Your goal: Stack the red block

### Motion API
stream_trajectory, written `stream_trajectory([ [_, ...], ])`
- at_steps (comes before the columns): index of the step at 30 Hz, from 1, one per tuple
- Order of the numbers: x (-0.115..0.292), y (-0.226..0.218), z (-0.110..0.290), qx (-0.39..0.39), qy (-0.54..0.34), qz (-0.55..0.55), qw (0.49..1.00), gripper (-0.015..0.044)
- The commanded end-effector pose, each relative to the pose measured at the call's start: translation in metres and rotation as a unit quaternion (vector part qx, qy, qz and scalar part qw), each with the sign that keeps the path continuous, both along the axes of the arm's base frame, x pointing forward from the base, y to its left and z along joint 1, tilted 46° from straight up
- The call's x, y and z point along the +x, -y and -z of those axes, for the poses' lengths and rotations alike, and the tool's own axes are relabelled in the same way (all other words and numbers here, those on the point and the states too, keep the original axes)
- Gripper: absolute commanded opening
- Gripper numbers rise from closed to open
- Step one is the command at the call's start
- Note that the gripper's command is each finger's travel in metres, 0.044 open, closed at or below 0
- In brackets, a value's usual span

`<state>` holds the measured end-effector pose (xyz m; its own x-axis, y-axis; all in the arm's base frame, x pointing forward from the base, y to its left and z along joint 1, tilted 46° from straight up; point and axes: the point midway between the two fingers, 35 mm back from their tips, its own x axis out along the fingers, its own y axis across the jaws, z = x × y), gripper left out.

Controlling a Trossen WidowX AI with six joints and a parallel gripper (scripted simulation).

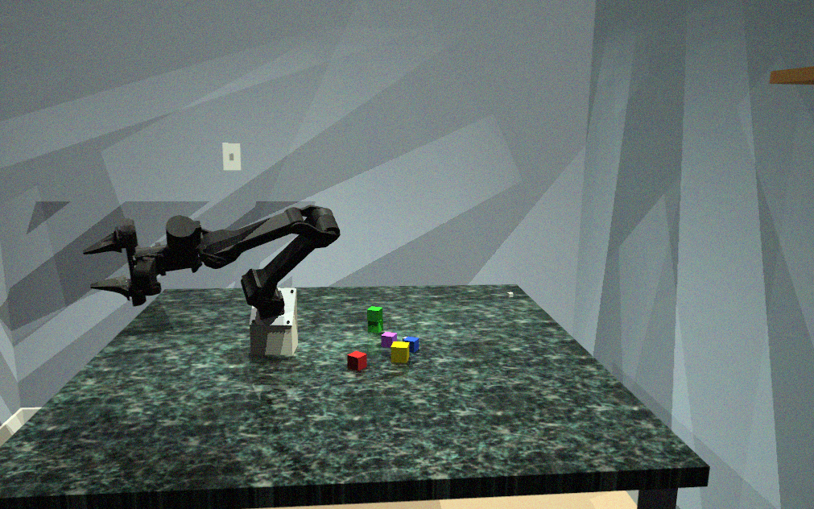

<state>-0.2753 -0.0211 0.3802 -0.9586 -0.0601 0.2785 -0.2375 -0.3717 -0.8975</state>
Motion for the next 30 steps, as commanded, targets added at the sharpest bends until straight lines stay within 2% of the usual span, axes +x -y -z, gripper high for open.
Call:
stream_trajectory([
  [1,0.0,0.001,0.0,-0.001,0.0,-0.001,1.0,0.0426],
  [5,-0.002,0.013,0.004,-0.014,0.012,-0.025,1.0,0.044],
  [16,-0.001,0.087,0.025,-0.084,0.089,-0.153,0.981,0.044],
  [30,0.033,0.176,0.054,-0.152,0.208,-0.281,0.924,0.044],
])
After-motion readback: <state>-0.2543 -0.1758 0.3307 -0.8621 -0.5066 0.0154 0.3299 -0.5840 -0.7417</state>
